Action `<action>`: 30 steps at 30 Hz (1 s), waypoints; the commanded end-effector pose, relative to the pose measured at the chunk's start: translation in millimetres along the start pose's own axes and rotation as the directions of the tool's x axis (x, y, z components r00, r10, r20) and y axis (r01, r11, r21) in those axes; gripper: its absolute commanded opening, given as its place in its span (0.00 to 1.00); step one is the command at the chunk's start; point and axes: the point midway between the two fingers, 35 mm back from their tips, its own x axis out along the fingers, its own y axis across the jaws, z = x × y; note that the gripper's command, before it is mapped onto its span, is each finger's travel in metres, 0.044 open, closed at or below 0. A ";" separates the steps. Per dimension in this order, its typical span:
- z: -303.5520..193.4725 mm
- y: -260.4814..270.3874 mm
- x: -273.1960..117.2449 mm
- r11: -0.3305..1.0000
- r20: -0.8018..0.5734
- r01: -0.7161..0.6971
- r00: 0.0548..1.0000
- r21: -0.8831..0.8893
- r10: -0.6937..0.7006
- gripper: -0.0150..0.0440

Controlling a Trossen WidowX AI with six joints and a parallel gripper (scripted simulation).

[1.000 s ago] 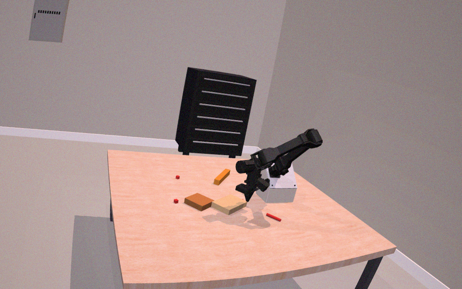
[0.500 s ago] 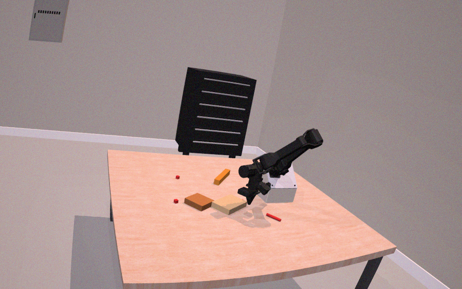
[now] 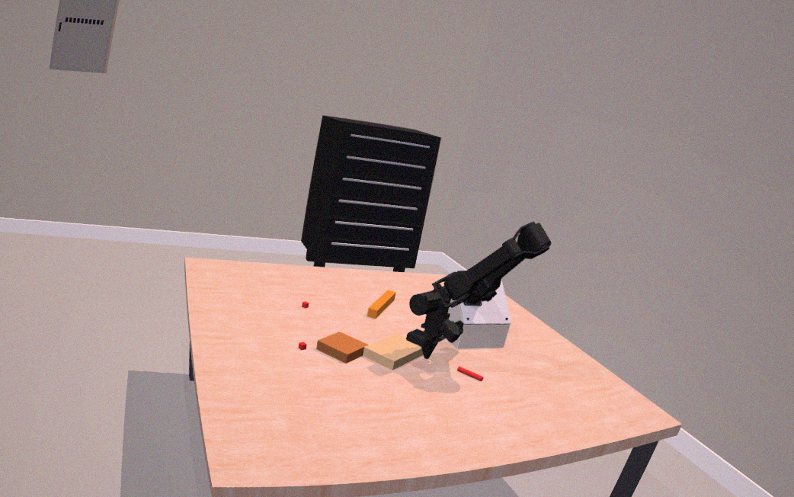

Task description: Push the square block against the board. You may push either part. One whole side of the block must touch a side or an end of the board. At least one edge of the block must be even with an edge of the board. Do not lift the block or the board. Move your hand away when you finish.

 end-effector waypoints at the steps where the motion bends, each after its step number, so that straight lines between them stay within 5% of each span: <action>1: -5.7 0.6 1.3 1.000 -0.004 -0.004 1.000 0.000 0.004 0.25; 30: -14.9 -1.9 1.6 1.000 -0.009 -0.008 1.000 -0.001 0.008 0.25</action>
